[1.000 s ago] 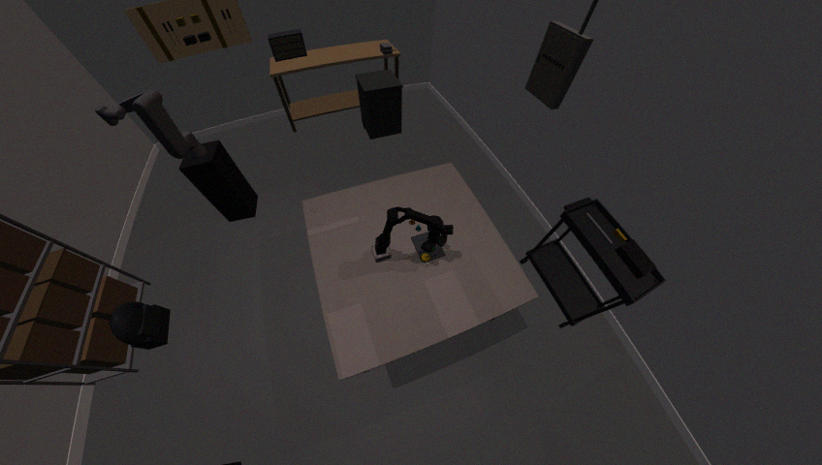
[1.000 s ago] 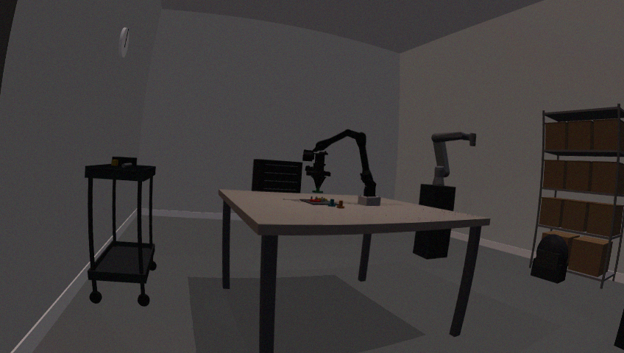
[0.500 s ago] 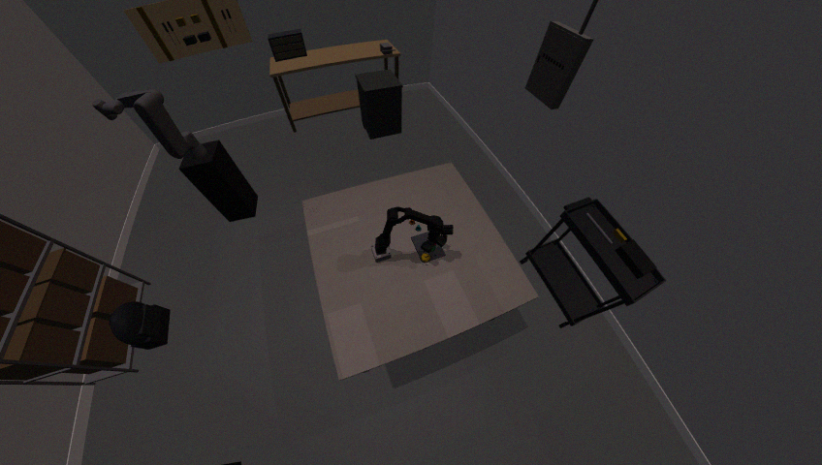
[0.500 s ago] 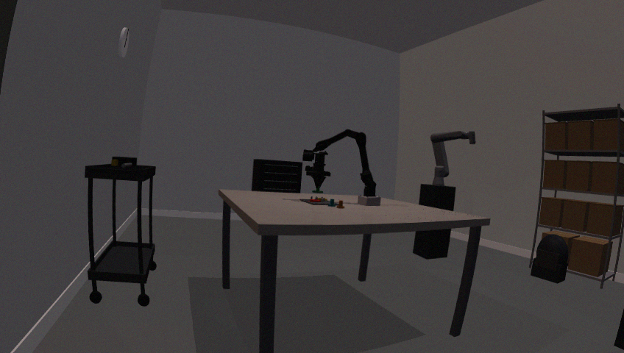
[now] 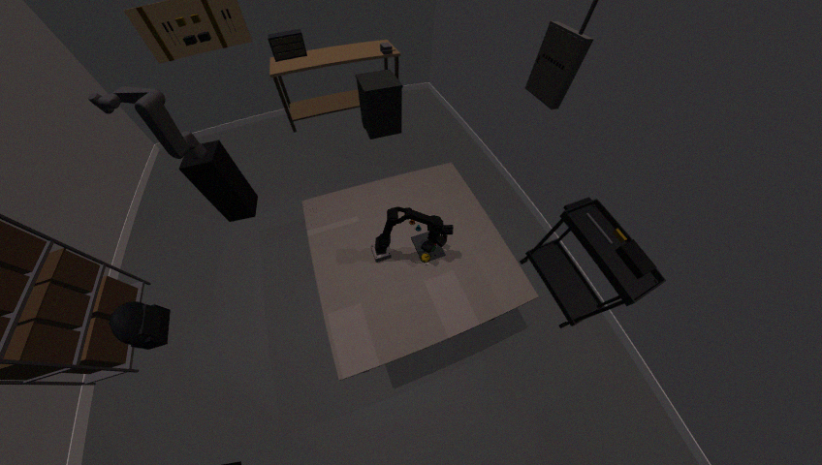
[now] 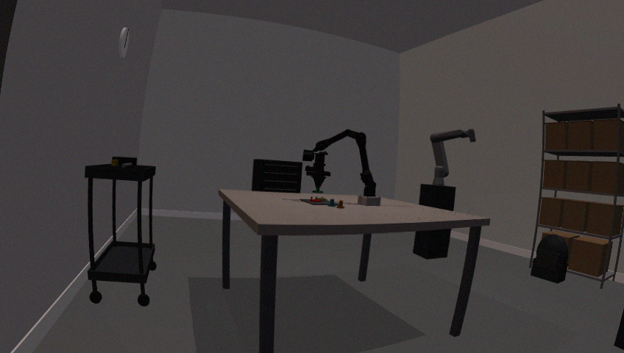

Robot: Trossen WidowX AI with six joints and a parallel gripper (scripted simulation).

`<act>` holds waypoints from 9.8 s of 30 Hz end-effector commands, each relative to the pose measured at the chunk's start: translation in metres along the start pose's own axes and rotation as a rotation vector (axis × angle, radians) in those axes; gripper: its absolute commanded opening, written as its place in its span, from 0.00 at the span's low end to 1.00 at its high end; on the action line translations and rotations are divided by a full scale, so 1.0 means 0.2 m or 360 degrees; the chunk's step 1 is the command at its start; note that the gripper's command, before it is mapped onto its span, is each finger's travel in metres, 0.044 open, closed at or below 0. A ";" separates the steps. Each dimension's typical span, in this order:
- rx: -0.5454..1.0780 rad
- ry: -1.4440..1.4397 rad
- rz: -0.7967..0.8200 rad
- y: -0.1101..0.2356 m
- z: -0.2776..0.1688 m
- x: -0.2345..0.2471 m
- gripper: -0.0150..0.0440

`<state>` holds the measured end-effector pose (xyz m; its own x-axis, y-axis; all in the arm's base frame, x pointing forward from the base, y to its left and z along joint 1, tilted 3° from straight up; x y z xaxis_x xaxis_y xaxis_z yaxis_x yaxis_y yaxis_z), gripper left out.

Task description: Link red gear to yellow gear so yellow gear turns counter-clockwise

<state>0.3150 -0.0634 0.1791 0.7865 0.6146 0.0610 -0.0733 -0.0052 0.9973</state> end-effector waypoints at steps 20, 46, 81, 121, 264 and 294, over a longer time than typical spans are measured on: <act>-0.0005 0.0221 0.0010 -0.10 0.00 0.00 0.25; -0.0004 -0.0199 0.0011 -0.21 0.01 0.00 0.25; -0.0004 -0.0055 0.0010 -0.24 0.00 0.00 0.25; -0.0003 0.0000 0.0005 0.23 -0.02 -0.01 1.00; 0.0052 -0.0004 0.0017 0.45 -1.72 0.39 1.00; 0.0052 -0.0004 0.0017 0.45 -1.72 0.39 1.00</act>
<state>0.1587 0.2562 0.2590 0.7843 0.6166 0.0687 -0.0593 -0.0358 0.9976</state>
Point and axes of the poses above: the point midway between the two fingers, 35 mm back from their tips, its own y axis back along the fingers, its own x axis across the jaws, z = x × y, the point moved 9 cm from there along y, back along the fingers, and after that the axes turned 3 degrees about -y, right-handed, at the moved point
